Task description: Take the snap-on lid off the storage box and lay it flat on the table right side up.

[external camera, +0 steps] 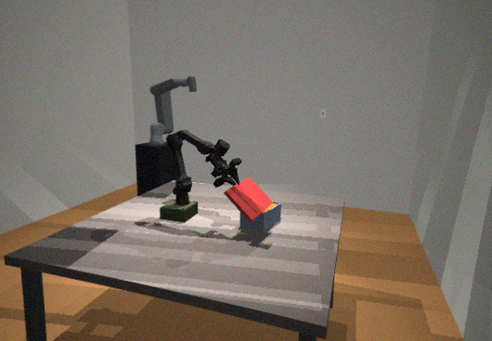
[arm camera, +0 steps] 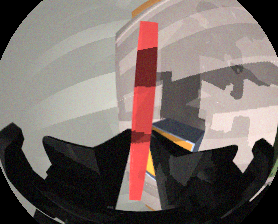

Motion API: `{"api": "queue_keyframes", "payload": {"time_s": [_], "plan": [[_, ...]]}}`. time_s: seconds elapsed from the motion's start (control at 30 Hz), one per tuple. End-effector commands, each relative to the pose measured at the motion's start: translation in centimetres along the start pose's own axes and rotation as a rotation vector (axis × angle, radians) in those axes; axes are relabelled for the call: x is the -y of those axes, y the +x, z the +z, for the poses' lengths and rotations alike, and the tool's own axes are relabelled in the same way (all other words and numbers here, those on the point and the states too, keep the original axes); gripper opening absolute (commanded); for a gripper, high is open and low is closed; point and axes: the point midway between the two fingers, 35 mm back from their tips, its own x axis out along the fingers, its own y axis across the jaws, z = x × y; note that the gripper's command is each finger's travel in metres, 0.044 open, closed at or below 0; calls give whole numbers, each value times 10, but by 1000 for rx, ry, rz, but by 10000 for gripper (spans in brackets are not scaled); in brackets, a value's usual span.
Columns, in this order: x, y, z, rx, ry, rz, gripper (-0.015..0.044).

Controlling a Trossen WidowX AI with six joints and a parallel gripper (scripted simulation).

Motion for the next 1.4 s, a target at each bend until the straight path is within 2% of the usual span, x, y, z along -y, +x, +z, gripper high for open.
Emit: {"api": "queue_keyframes", "payload": {"time_s": [0.0,1.37], "plan": [[0,-1,8,-3,-2,4,0],[5,-8,90,3,-7,3,0]]}}
